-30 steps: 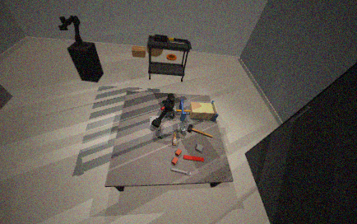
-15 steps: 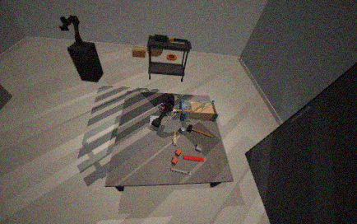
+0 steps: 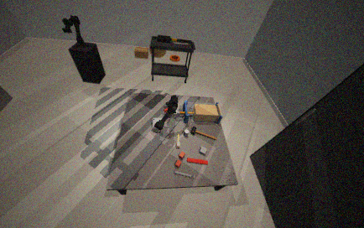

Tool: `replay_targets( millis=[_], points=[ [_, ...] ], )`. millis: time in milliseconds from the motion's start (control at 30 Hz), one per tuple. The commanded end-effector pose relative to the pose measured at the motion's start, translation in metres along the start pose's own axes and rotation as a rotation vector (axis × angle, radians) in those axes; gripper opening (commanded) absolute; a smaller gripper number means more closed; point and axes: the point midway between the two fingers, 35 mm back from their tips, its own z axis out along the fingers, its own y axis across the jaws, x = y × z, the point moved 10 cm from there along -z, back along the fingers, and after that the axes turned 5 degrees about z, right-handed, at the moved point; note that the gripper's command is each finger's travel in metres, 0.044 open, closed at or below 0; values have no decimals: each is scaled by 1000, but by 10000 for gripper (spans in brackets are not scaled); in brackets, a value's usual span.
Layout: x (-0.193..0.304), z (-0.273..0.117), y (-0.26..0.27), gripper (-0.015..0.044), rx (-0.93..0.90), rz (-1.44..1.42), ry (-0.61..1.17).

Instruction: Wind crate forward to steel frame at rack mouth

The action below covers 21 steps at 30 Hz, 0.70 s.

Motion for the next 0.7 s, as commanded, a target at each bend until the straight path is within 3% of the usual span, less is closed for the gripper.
replay_targets(
  millis=[0,667],
  points=[
    [-1,4,2,0,6,17,0],
    [-1,5,-3,0,17,-130,-2]
  ],
)
